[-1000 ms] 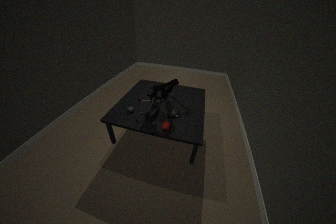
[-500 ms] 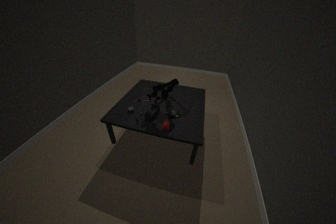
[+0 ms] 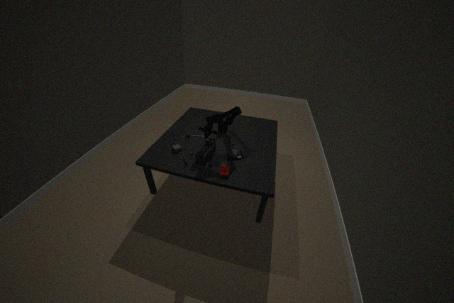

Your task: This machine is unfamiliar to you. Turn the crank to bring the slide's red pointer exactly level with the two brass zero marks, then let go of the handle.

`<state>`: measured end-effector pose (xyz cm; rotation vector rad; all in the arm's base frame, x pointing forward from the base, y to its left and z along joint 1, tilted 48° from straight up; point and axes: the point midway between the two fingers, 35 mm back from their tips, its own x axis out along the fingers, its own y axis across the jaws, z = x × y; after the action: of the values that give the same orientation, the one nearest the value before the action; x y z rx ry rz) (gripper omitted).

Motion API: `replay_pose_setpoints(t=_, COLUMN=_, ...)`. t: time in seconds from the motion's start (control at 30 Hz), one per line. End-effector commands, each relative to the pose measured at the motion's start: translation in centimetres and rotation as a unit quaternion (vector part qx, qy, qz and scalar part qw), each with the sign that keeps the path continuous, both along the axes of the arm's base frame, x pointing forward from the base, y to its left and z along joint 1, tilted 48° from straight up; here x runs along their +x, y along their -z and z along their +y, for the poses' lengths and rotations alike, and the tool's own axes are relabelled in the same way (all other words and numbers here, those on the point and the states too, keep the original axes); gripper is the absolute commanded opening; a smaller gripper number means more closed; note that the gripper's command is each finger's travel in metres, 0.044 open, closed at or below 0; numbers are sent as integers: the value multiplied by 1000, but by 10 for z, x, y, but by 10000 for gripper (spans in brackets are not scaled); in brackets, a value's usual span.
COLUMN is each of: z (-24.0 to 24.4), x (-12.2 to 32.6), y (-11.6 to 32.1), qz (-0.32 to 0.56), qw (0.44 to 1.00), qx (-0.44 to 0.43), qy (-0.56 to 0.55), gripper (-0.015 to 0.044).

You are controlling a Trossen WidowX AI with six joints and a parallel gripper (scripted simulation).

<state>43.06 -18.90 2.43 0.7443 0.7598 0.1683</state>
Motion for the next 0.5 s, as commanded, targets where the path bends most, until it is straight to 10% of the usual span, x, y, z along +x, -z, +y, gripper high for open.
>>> replay_pose_setpoints(t=0.0, z=0, x=0, y=0, qz=0, qw=1000, qx=0, qy=0, gripper=0)
replay_pose_setpoints(t=0.47, z=0, x=0, y=0, qz=0, qw=1000, qx=0, qy=0, gripper=26)
